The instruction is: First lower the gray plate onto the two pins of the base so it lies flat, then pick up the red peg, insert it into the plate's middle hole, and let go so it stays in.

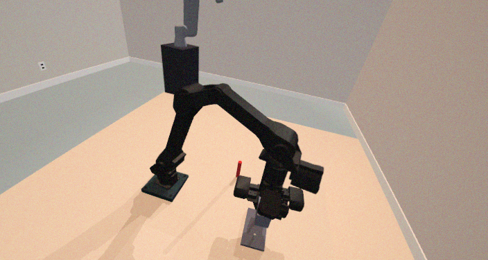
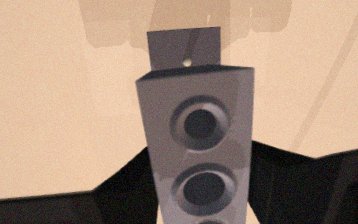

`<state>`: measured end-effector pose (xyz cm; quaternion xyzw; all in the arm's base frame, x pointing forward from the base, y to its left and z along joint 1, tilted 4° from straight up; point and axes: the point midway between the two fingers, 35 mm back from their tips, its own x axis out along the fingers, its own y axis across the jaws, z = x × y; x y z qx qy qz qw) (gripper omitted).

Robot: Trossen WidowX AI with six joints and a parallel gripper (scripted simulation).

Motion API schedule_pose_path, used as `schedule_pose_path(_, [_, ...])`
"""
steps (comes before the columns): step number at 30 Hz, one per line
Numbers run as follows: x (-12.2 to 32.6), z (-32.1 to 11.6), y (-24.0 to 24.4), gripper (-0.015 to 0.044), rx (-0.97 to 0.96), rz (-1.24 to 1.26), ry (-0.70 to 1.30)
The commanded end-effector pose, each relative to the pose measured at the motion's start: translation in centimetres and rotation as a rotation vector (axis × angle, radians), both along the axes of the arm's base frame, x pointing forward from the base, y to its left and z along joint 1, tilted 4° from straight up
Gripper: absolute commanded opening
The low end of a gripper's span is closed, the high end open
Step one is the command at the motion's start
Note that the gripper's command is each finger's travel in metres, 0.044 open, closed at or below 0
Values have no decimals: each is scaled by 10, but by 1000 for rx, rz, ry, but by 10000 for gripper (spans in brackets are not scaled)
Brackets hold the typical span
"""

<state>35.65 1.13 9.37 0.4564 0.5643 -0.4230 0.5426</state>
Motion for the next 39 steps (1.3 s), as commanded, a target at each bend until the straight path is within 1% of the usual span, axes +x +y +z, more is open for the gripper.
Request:
schedule_pose_path(1, [-3, -11, -14, 0, -4, -15, 11])
schedule_pose_path(5, [-4, -15, -21, 0, -4, -26, 12])
schedule_pose_path(39, [-4, -16, -21, 0, -4, -26, 12])
